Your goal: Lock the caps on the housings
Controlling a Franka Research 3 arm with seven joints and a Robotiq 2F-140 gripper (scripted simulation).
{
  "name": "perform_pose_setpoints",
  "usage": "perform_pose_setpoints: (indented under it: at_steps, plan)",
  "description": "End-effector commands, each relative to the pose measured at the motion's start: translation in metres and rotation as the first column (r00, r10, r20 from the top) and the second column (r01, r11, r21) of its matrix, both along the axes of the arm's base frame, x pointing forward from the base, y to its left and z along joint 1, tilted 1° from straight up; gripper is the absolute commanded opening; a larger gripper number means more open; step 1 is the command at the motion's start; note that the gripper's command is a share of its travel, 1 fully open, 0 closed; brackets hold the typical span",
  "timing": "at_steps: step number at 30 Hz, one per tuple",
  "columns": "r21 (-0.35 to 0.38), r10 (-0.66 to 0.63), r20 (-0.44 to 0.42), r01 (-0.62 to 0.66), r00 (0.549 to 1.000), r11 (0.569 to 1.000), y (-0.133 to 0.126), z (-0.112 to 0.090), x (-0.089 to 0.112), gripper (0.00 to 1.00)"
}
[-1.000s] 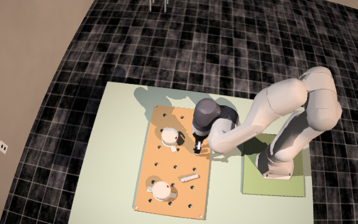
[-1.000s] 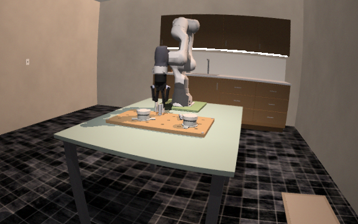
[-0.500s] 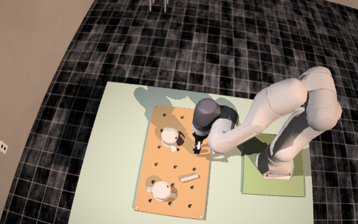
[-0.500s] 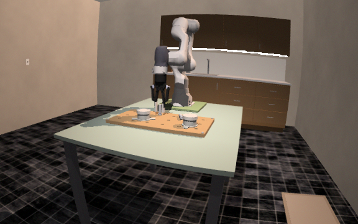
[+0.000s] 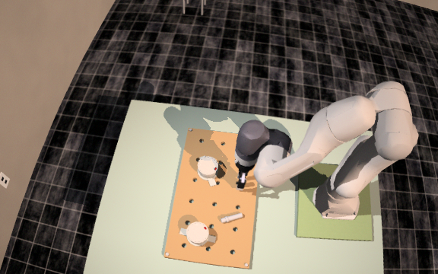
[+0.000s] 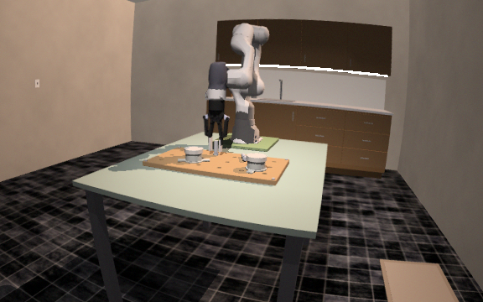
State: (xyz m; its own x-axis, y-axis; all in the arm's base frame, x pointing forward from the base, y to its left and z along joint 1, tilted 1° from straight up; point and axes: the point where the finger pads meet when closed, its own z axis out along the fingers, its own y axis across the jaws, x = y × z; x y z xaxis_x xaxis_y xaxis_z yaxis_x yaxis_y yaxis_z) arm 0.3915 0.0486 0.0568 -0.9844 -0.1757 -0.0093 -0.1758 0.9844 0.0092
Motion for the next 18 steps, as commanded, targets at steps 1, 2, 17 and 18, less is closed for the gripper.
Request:
perform_pose_setpoints:
  at_steps: [1, 2, 17, 18]
  plan:
    - [-0.001, -0.004, 0.001, 0.004, 1.0, 1.0, -0.0011, -0.0006, 0.0004, 0.36]
    - [-0.001, -0.004, 0.001, 0.004, 1.0, 1.0, -0.0011, -0.0006, 0.0004, 0.36]
    - [-0.001, -0.004, 0.001, 0.004, 1.0, 1.0, -0.0011, 0.0028, 0.0003, 0.36]
    - [-0.001, -0.004, 0.001, 0.004, 1.0, 1.0, -0.0011, 0.0035, 0.0003, 0.36]
